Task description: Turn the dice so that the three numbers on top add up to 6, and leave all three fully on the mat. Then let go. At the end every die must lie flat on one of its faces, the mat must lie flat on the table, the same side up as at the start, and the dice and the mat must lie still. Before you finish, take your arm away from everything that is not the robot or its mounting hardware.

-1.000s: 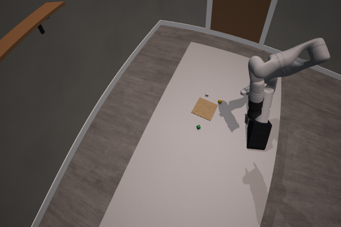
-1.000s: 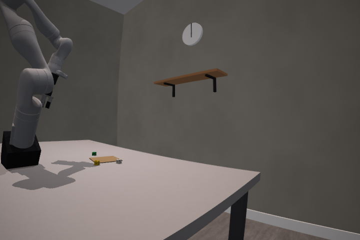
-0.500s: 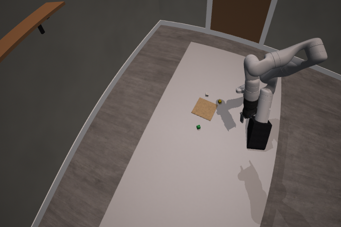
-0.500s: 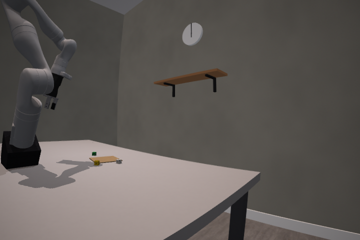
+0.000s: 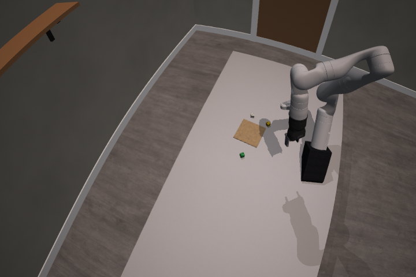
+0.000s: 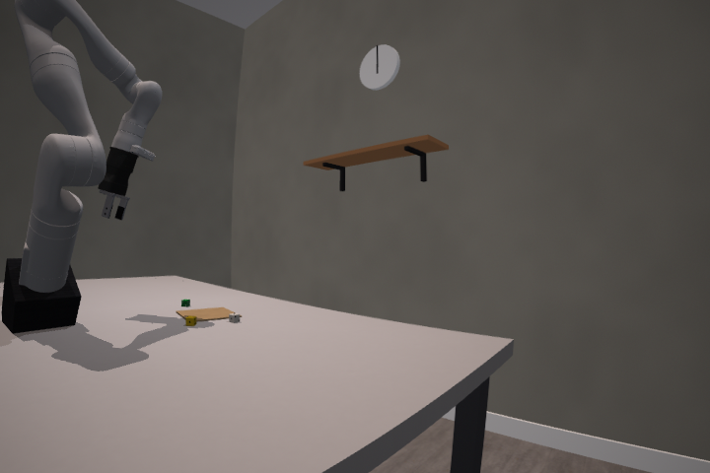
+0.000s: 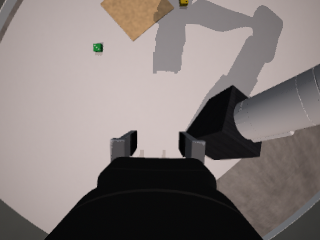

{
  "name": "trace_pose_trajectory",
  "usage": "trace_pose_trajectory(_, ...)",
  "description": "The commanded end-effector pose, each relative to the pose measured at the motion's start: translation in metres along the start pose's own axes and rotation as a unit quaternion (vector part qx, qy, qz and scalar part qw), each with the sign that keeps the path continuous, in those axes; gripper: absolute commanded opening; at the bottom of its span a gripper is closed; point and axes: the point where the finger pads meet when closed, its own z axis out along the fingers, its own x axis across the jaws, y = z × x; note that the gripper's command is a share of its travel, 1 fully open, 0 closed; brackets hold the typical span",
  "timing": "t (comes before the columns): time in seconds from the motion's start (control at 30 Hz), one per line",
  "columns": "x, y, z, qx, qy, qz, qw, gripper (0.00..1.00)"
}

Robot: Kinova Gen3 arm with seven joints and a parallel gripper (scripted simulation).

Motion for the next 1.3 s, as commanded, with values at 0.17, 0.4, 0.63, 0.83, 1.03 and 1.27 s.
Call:
trace_pose_trajectory(0.17, -0.012, -0.020, 0.001, 0.002, -0.006, 0.027, 1.000, 1.00)
trace_pose_trajectory(0.4, -0.012, -0.020, 0.001, 0.002, -0.006, 0.027, 1.000, 1.00)
trace_pose_trajectory(0.63, -0.021, -0.039, 0.001, 0.006, -0.013, 0.050, 0.999, 1.00)
trace_pose_trajectory(0.83, -0.029, -0.058, 0.001, 0.011, -0.019, 0.072, 0.997, 1.00)
trace_pose_trajectory(1.03, -0.029, -0.058, 0.001, 0.011, -0.019, 0.072, 0.997, 1.00)
trace_pose_trajectory(1.27, -0.036, -0.077, 0.002, 0.016, -0.025, 0.094, 0.995, 1.00)
